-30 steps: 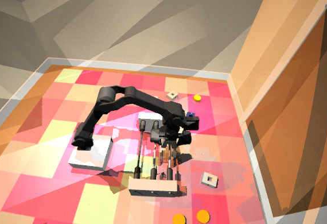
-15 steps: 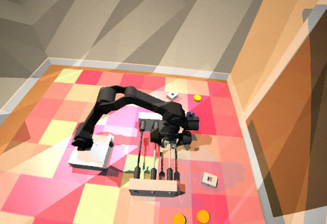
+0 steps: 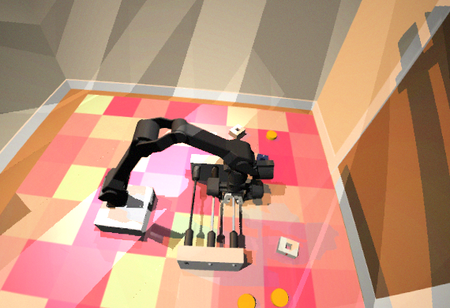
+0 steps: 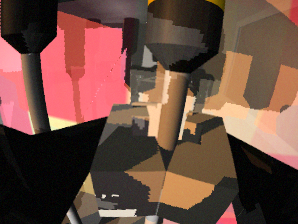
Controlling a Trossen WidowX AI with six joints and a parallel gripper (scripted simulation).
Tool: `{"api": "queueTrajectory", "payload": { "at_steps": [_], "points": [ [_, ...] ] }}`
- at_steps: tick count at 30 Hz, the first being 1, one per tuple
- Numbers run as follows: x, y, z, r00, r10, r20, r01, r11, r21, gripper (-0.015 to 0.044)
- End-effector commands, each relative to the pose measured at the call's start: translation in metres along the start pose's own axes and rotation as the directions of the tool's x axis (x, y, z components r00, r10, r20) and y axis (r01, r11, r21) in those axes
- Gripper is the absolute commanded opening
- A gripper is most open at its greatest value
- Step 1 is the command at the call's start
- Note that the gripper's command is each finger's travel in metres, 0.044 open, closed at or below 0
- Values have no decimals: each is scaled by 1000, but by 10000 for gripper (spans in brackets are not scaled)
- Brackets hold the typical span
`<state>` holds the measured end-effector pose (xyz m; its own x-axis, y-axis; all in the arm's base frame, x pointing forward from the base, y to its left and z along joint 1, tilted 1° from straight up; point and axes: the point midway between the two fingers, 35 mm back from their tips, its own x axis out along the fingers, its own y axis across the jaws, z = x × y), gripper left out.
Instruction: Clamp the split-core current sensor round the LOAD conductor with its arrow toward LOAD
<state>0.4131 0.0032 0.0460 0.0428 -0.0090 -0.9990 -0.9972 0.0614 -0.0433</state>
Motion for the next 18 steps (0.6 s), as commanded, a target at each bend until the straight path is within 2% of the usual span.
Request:
{"api": "queueTrajectory", "payload": {
  "at_steps": [1,18],
  "points": [
    [-2,0,0,1000,0,0,0,1000,0,0],
    [-18,0,0,1000,2,-1,-2,1000,-3,0]
  ]
}}
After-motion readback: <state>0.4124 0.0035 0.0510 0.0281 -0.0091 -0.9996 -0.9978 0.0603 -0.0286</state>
